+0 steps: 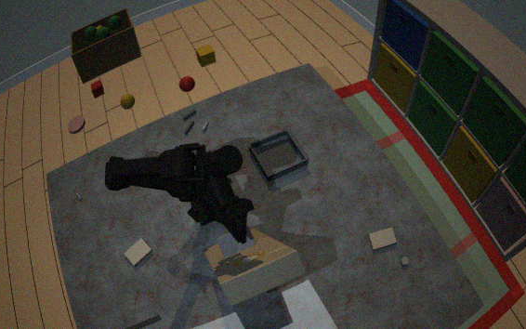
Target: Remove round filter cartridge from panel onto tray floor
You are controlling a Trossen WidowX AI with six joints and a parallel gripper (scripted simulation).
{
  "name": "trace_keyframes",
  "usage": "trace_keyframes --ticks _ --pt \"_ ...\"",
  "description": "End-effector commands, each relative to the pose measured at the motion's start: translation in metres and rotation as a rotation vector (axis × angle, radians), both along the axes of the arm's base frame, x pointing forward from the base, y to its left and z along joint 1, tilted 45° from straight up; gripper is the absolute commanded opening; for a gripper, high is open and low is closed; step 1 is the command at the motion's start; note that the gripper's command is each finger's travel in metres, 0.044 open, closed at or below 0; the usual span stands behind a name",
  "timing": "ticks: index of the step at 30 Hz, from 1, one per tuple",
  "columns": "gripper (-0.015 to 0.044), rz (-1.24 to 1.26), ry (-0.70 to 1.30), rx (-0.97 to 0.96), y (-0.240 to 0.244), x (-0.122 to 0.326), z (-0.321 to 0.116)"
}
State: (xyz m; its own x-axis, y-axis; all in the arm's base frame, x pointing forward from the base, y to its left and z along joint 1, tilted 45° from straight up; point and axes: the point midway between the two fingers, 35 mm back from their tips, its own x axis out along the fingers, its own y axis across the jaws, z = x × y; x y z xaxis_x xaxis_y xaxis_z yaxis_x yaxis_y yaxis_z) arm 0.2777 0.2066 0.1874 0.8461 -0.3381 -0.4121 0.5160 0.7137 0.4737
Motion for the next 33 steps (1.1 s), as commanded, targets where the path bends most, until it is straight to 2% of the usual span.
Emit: trace_keyframes --ticks 1,21,33 --pt "0.0114 0.003 0.004 -0.002 -0.002 0.005 -0.003" --pt "0.0114 0.005 -0.004 -0.004 -0.014 0.032 -0.014" --pt "0.0114 0.005 -0.004 -0.005 -0.015 0.033 -0.015"
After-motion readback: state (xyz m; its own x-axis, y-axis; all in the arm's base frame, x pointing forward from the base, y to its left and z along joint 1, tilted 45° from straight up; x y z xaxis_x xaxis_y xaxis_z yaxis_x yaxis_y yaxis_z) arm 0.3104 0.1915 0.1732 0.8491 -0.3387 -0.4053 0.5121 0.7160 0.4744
